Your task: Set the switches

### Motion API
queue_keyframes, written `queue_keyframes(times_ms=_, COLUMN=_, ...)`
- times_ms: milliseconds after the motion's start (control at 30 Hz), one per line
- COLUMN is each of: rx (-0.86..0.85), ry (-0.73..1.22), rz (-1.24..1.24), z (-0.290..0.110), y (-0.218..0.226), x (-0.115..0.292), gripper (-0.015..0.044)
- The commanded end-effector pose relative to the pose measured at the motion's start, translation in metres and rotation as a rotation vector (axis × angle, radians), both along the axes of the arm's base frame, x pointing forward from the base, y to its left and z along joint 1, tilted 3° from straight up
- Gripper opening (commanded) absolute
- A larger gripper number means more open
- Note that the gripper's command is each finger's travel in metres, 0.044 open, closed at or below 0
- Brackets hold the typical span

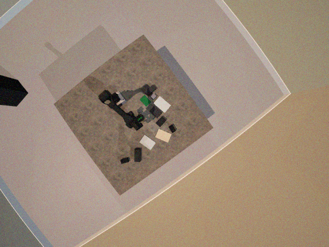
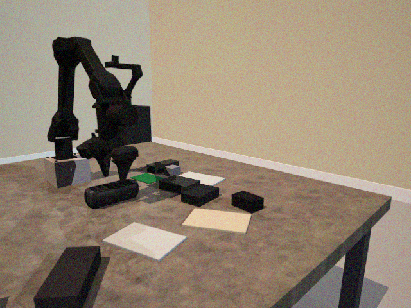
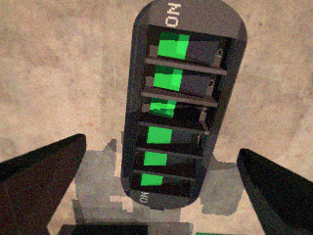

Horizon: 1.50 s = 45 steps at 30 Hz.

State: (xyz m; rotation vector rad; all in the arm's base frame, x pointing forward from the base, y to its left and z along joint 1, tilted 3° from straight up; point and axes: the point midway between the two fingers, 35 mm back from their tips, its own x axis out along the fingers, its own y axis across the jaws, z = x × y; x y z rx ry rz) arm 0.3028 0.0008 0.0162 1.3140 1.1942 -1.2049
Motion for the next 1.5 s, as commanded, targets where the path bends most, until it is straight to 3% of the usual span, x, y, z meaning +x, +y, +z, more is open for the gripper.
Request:
queue_keyframes(times_ms=0, rx=-0.003, ry=0.008, rz=0.018, z=0.0, y=0.001, x=-0.003, gripper=0.044)
queue_keyframes(times_ms=367, rx=-0.003, ry=0.008, rz=0.018, z=0.0, y=0.001, x=-0.003, gripper=0.044)
queue_keyframes(times_ms=533, rx=0.0, ry=0.007, rz=0.014, z=0.047, y=0.0, x=-0.002, gripper=0.044)
queue_keyframes(times_ms=667, rx=0.0, ry=0.007, rz=0.013, z=0.05, y=0.0, x=-0.003, gripper=0.044)
queue_keyframes(times_ms=1233, rx=0.0, ry=0.007, rz=0.013, z=0.05, y=0.0, x=-0.003, gripper=0.0)
queue_keyframes(times_ms=1467, rx=0.0, ry=0.007, rz=0.013, z=0.05, y=0.0, x=-0.003, gripper=0.0)
